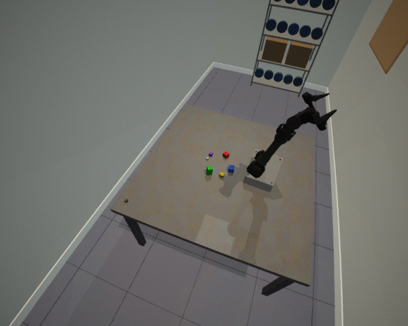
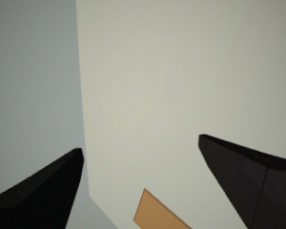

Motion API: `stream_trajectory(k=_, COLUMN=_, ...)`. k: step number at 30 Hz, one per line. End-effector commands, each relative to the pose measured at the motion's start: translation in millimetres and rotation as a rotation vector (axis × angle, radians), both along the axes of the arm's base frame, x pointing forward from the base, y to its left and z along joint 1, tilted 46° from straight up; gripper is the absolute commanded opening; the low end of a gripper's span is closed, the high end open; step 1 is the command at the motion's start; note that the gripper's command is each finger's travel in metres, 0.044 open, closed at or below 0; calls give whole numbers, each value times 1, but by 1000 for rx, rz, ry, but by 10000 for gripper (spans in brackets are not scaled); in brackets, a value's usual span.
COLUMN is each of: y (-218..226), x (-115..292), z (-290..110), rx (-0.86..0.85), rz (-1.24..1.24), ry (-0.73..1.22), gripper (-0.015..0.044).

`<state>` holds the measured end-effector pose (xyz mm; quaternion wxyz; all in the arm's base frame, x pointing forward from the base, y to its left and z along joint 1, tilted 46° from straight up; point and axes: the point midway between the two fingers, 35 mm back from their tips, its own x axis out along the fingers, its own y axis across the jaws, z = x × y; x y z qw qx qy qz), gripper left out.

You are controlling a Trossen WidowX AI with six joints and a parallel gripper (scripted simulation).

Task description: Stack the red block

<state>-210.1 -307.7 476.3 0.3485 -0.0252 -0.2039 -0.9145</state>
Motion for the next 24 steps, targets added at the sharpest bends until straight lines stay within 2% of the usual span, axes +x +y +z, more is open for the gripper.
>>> stream_trajectory(k=1, y=-2, x=1, z=-2, rx=6, rz=7, ry=-1, gripper=426)
stream_trajectory(k=6, y=-57, x=36, z=-45, rx=151, rz=193, ry=-32, gripper=440)
stream_trajectory(k=13, y=-121, x=114, z=-117, rx=382, rz=487, ry=-49, gripper=440)
stream_trajectory(k=20, y=-152, x=204, z=-190, rx=610, rz=770, ry=-38, gripper=440)
stream_trajectory(k=24, y=-156, x=262, z=-245, rx=771, rz=949, ry=-43, gripper=440)
